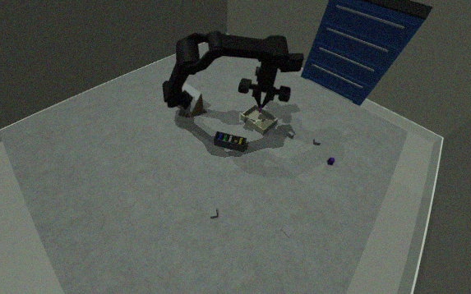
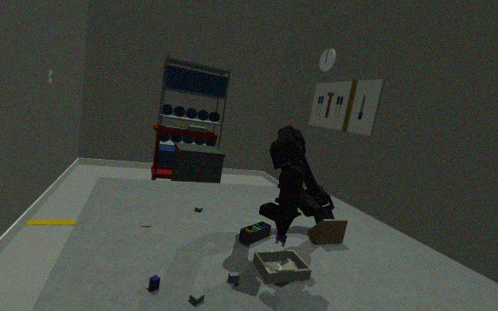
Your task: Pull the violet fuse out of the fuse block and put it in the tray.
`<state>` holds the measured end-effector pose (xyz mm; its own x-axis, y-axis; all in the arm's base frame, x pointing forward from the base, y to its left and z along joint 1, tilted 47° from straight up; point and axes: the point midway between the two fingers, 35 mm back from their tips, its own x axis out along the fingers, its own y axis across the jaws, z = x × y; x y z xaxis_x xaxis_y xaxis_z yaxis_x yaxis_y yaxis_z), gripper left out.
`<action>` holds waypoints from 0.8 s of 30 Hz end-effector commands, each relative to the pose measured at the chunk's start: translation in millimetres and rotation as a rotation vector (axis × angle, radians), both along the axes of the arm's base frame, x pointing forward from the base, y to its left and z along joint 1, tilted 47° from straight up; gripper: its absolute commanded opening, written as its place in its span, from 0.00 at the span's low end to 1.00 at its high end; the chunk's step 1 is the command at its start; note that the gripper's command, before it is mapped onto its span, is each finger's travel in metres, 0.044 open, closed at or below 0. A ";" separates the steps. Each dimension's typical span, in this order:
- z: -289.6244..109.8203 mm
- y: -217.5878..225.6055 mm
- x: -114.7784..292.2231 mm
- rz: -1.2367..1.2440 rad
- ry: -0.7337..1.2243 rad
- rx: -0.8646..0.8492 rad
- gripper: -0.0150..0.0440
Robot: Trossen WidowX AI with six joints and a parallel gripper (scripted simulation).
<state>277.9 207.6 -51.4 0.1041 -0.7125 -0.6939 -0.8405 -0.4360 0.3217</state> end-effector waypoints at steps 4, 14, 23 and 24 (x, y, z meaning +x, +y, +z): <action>-14.8 9.9 -7.2 -0.003 -0.001 0.000 0.25; -25.5 -0.6 -5.0 -0.003 -0.001 -0.001 0.25; -35.4 -11.1 -3.6 -0.003 -0.002 -0.001 0.25; -36.5 -12.3 -3.4 -0.003 -0.002 -0.001 0.25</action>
<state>273.8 199.6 -85.0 0.1030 -0.7109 -0.6957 -0.8439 -0.4327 0.3172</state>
